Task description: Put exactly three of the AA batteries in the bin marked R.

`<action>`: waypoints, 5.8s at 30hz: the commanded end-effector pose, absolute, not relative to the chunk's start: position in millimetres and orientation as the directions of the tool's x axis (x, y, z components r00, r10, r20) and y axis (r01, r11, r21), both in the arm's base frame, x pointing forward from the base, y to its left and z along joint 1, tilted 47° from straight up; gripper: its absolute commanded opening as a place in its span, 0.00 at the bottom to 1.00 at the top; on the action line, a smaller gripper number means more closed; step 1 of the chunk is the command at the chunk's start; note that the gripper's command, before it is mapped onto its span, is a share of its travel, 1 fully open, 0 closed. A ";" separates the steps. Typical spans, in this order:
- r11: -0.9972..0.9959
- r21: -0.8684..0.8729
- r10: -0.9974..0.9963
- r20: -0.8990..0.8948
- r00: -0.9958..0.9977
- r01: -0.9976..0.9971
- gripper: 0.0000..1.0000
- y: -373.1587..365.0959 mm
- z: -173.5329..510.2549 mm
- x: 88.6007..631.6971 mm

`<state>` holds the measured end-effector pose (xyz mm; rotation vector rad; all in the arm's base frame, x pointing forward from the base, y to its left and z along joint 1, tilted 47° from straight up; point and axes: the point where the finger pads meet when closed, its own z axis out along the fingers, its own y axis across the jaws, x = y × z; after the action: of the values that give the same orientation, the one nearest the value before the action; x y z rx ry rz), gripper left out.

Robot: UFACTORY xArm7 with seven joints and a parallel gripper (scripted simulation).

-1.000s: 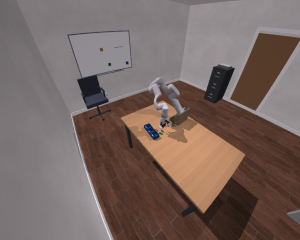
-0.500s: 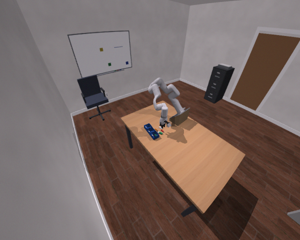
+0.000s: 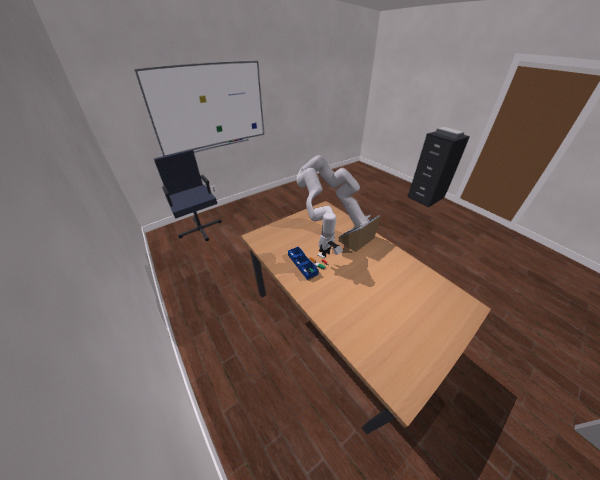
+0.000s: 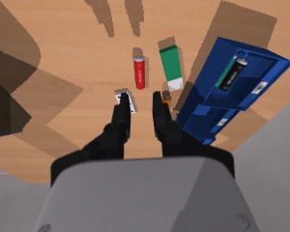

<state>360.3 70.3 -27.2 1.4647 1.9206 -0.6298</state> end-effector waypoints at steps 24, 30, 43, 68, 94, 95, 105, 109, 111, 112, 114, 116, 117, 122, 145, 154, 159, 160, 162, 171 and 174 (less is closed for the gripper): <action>0.269 0.006 0.662 -0.728 -0.180 0.963 0.28 36.0 -62.4 370.9; 0.269 0.006 0.662 -0.728 -0.180 0.963 0.28 29.2 -69.7 373.5; 0.269 0.006 0.662 -0.728 -0.180 0.963 0.28 23.4 -75.1 374.9; 0.269 0.006 0.662 -0.728 -0.180 0.963 0.00 20.2 -77.6 375.1; 0.269 0.006 0.662 -0.728 -0.180 0.963 0.00 22.5 -75.4 374.4; 0.269 0.006 0.662 -0.728 -0.180 0.963 0.00 22.5 -75.4 374.4; 0.269 0.006 0.662 -0.728 -0.180 0.963 0.00 43.5 -54.8 368.5; 0.269 0.006 0.662 -0.728 -0.180 0.963 0.00 52.9 -45.6 365.9; 0.269 0.006 0.662 -0.728 -0.180 0.963 0.00 57.6 -41.1 364.5; 0.269 0.006 0.662 -0.728 -0.180 0.963 0.00 57.6 -41.1 364.5; 0.269 0.006 0.662 -0.728 -0.180 0.963 0.00 59.9 -38.8 363.9; 0.269 0.006 0.662 -0.728 -0.180 0.963 0.00 62.3 -36.5 363.2; 0.269 0.006 0.662 -0.728 -0.180 0.963 0.00 62.3 -36.5 363.2; 0.269 0.006 0.662 -0.728 -0.180 0.963 0.00 62.3 -36.5 363.2; 0.269 0.006 0.662 -0.728 -0.180 0.963 0.00 73.1 -31.6 385.0; 0.269 0.006 0.662 -0.727 -0.180 0.963 0.00 80.6 -31.1 412.3; 0.152 0.132 0.699 -0.715 -0.012 0.980 0.00 86.9 -30.8 435.5; 0.141 0.142 0.701 -0.713 0.002 0.980 0.00 88.5 -30.7 441.3; 0.141 0.142 0.701 -0.713 0.002 0.980 0.00 91.7 -30.5 452.9; 0.142 0.142 0.701 -0.713 0.002 0.980 0.00 102.6 -29.9 492.8; 0.142 0.142 0.701 -0.713 0.002 0.980 0.00 104.6 -30.0 499.5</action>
<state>476.5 95.7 -29.0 1.6184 1.7618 -0.5361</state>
